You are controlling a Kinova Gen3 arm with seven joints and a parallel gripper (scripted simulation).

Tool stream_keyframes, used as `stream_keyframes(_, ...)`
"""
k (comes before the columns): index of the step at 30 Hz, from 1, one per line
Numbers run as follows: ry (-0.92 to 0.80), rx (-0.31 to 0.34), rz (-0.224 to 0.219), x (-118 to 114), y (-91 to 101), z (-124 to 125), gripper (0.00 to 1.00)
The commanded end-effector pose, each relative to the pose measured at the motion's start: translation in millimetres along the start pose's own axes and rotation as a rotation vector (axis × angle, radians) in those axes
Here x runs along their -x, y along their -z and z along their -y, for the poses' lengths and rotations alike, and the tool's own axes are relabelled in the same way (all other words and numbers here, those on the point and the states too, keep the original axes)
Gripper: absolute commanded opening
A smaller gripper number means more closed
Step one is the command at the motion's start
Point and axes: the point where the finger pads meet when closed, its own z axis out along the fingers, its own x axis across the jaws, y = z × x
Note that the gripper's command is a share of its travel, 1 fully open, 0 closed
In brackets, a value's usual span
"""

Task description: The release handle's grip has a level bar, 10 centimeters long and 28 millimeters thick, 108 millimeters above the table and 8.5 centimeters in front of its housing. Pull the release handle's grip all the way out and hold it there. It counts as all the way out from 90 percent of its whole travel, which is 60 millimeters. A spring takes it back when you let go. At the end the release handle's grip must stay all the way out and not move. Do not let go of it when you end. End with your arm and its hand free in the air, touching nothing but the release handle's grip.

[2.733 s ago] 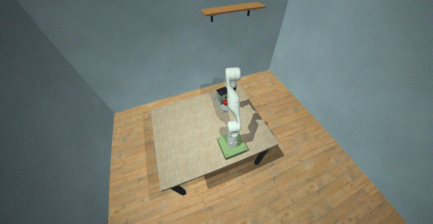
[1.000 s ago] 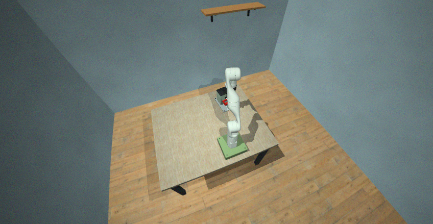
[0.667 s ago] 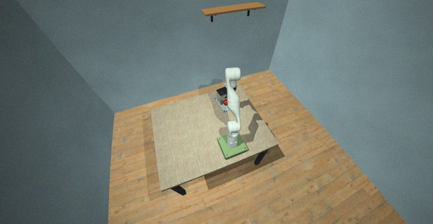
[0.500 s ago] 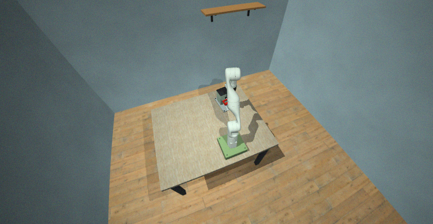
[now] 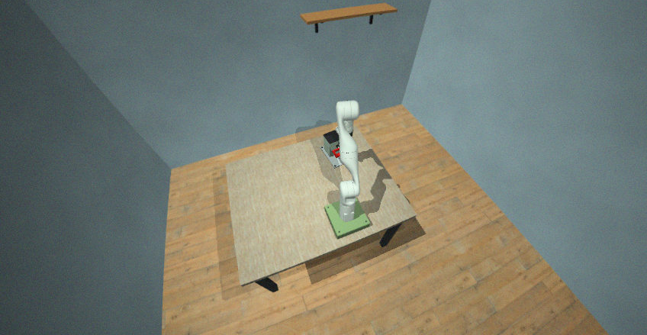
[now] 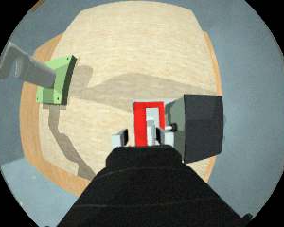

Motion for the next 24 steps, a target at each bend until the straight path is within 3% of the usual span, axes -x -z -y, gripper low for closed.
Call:
stream_keyframes(1,0.004,-0.005,0.000,0.7,-4.7,1.0,1.00)
stream_keyframes(24,0.004,-0.006,0.003,2.8,-26.8,1.7,1.00)
